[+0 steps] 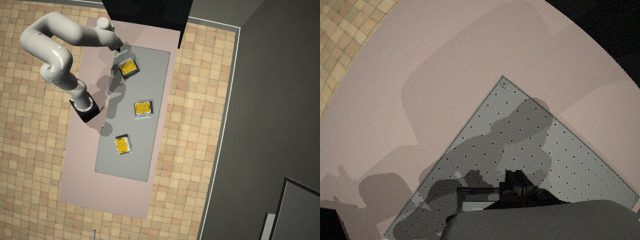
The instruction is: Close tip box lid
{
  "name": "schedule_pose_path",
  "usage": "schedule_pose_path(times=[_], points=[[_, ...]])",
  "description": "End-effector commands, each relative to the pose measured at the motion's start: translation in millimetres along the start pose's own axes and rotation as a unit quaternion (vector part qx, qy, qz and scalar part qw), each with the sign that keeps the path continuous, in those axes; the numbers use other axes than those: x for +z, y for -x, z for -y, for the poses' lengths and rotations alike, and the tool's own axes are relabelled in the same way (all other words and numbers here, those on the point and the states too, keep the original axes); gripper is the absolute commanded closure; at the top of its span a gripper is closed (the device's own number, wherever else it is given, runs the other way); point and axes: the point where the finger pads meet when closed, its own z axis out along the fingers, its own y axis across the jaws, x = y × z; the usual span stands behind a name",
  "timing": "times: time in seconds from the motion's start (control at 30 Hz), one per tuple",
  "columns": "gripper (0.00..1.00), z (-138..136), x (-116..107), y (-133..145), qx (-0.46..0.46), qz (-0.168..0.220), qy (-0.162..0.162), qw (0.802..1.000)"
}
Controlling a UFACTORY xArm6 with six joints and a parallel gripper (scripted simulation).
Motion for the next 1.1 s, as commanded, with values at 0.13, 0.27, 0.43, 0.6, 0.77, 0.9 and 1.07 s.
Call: schedule_pose_path(times=[0.13,0.27,0.43,0.6,0.77,0.9,1.07], points=[[1.0,-1,-2,8,0.0,-0.001,0.001,1.0],[1.0,-1,-3,13,0.0,-0.001,0.001,1.0],[1.0,-1,-4,20,0.0,-0.001,0.001,1.0],[1.0,-1,-5,26,0.0,-0.001,0.001,1.0],[1.0,-1,-5,30,0.0,-0.001,0.001,1.0],[1.0,-1,-6,36,0.0,-0.001,0.001,1.0],[1.0,-1,-7,42,0.0,-0.001,0.001,1.0]])
